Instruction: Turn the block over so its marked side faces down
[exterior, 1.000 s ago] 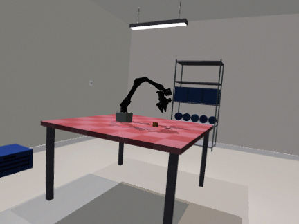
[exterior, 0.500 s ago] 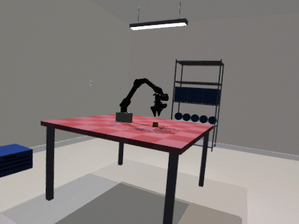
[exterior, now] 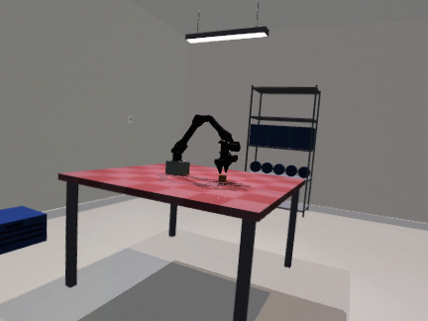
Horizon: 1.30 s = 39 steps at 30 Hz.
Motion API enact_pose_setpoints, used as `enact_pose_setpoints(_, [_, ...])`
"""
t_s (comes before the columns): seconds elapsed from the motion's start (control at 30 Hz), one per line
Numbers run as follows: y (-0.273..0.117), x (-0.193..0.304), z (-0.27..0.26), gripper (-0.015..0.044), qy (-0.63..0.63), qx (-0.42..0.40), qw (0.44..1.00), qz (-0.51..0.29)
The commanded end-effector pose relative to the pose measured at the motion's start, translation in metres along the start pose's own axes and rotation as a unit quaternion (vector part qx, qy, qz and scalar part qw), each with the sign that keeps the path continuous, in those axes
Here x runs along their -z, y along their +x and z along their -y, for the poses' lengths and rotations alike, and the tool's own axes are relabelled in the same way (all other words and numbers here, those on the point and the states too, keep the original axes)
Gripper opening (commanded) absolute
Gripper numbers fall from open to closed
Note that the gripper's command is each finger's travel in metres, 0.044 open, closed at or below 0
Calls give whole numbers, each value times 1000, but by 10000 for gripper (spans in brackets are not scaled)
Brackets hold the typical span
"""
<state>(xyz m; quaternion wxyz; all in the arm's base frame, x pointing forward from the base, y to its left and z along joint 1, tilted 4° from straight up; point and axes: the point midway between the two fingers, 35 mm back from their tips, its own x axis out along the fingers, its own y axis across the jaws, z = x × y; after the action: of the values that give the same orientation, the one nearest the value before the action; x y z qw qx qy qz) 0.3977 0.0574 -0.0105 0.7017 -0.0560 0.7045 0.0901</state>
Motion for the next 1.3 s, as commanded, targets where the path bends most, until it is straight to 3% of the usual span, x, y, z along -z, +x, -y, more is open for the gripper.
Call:
enact_pose_setpoints(0.0, [6,0,0,440,0,1,1000,-1])
enact_pose_setpoints(0.53, [30,1,0,440,0,1,1000,-1])
enact_pose_setpoints(0.83, [30,1,0,204,0,1,1000,-1])
enact_pose_setpoints(1.27, [30,1,0,117,0,1,1000,-1])
